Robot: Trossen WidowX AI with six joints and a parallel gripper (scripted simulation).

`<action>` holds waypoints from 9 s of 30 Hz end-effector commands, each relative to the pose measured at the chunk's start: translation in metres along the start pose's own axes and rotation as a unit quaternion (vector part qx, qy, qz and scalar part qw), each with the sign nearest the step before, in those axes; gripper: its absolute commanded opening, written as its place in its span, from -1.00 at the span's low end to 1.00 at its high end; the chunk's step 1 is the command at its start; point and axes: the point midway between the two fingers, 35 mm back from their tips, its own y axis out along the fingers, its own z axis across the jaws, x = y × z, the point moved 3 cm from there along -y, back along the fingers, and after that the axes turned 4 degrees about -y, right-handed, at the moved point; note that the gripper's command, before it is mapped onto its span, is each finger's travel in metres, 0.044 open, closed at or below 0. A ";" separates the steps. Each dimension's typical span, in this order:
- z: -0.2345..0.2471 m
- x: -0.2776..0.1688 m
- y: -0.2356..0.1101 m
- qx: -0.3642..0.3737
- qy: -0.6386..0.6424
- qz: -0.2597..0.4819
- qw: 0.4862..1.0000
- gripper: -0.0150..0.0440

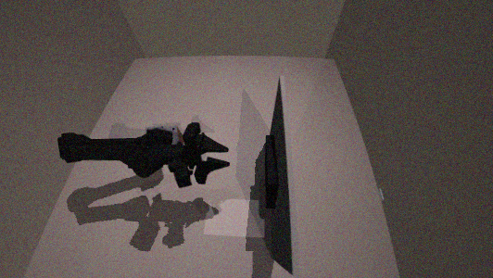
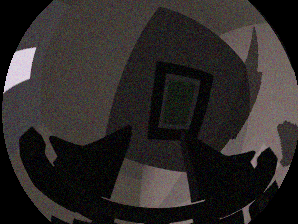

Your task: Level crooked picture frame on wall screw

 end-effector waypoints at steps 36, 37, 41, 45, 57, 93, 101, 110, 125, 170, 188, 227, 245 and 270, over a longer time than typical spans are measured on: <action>-0.003 -0.001 0.079 0.009 0.011 -0.003 1.000 0.39; -0.003 -0.001 0.079 0.009 0.011 -0.003 1.000 0.39; -0.003 -0.001 0.079 0.009 0.011 -0.003 1.000 0.39; -0.003 -0.001 0.079 0.009 0.011 -0.003 1.000 0.39; -0.002 0.000 0.089 0.009 0.011 -0.003 1.000 0.39; -0.002 -0.001 0.119 0.009 0.011 -0.004 1.000 0.39; -0.002 -0.001 0.119 0.009 0.011 -0.004 1.000 0.39; -0.002 0.000 0.119 0.009 0.011 -0.004 1.000 0.39; -0.002 0.000 0.119 0.009 0.011 -0.004 1.000 0.12; 0.003 0.000 0.119 0.009 0.011 -0.004 1.000 -0.49; 0.007 0.000 0.119 0.009 0.011 -0.004 1.000 -0.49; 0.008 0.002 0.119 0.009 0.011 -0.004 1.000 -0.49; 0.008 0.006 0.119 0.009 0.011 -0.004 1.000 -0.49; 0.007 0.008 0.119 0.009 0.011 -0.004 1.000 -0.49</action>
